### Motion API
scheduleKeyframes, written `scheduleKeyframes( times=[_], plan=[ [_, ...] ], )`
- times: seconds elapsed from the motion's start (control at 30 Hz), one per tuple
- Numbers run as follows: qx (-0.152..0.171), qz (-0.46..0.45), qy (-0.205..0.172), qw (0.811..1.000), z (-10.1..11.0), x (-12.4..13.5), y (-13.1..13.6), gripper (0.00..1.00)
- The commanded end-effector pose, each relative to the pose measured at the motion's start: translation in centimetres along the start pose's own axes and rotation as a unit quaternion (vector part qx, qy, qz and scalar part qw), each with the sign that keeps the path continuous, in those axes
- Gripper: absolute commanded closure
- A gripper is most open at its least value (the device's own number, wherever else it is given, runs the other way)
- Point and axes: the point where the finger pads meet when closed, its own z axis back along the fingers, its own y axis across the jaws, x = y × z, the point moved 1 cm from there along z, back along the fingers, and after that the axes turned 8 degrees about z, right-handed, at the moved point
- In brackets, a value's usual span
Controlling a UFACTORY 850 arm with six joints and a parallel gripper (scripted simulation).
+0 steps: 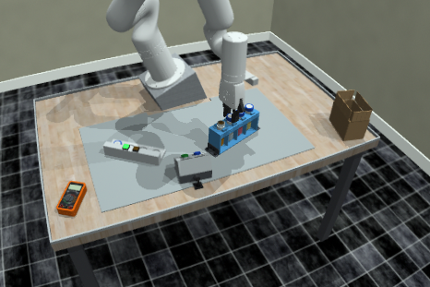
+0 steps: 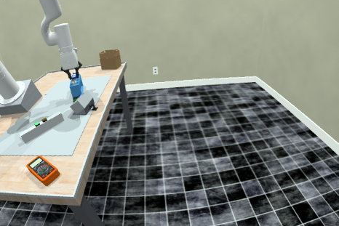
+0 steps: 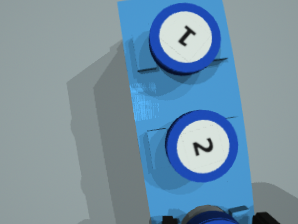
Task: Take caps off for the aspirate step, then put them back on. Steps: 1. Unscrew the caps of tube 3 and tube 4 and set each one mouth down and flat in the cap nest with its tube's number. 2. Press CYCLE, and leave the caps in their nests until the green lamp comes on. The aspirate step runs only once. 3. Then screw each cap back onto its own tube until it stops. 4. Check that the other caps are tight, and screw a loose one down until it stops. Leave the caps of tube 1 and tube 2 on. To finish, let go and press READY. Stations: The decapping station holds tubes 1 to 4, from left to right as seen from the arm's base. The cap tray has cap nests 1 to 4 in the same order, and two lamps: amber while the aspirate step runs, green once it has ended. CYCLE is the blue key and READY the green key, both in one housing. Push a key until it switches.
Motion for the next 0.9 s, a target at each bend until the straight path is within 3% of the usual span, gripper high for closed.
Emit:
scheduleKeyframes(
  times=[0.0,0.33,0.4,0.67,0.87],
  plan=[
    [-0.016,0.105,0.005,0.994,0.06,0.0,0.1,0.54],
    [-0.014,0.3,0.008,0.954,0.06,-0.01,0.1,0.54],
    [-0.014,0.3,0.008,0.954,0.06,-0.01,0.1,0.54],
    [-0.013,0.448,0.01,0.894,0.06,-0.01,0.1,0.54],
    [-0.013,0.453,0.01,0.891,0.06,-0.01,0.09,0.54]
  ],
)
